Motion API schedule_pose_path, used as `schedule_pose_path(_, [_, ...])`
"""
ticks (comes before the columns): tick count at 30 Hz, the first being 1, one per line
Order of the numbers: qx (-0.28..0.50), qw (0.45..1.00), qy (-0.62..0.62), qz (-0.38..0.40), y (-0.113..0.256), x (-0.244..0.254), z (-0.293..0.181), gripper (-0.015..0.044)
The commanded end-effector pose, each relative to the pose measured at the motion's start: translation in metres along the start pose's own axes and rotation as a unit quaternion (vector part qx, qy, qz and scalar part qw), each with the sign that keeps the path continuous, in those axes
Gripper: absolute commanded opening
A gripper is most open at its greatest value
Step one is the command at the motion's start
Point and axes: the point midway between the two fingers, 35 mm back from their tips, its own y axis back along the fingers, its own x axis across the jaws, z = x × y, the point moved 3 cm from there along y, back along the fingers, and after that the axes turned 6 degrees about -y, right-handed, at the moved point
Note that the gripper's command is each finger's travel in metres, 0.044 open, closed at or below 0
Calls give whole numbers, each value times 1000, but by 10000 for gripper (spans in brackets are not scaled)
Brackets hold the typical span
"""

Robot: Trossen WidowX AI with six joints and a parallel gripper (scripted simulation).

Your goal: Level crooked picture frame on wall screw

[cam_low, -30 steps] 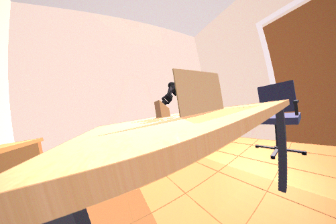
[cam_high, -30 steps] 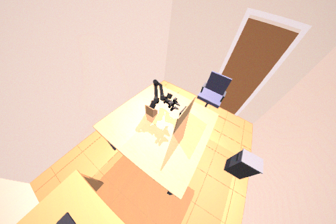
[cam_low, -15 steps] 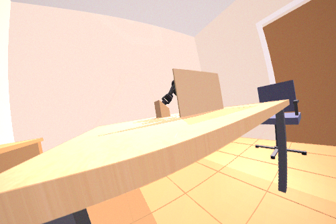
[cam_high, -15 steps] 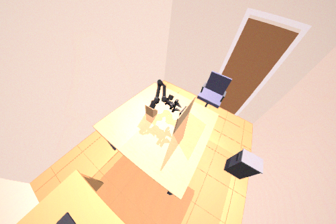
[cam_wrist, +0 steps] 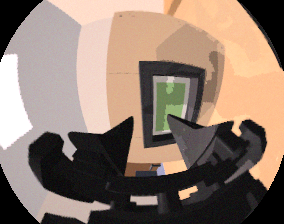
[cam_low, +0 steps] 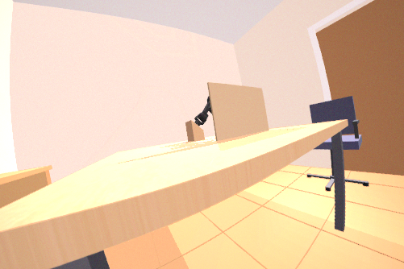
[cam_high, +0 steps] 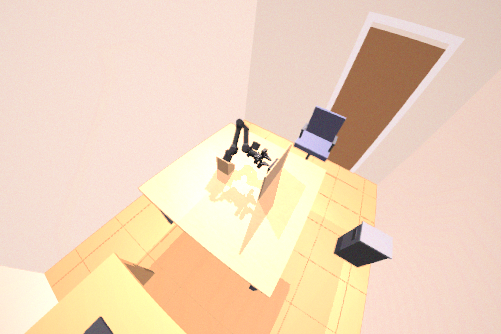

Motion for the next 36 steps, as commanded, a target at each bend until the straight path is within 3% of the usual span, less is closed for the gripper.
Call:
schedule_pose_path(1, [5,1000,-1,4,-9,3,-3,260])
schedule_pose_path(16, [6,1000,-1,5,-32,3,-3,260])
schedule_pose_path(36, [6,1000,-1,5,-32,3,-3,260])
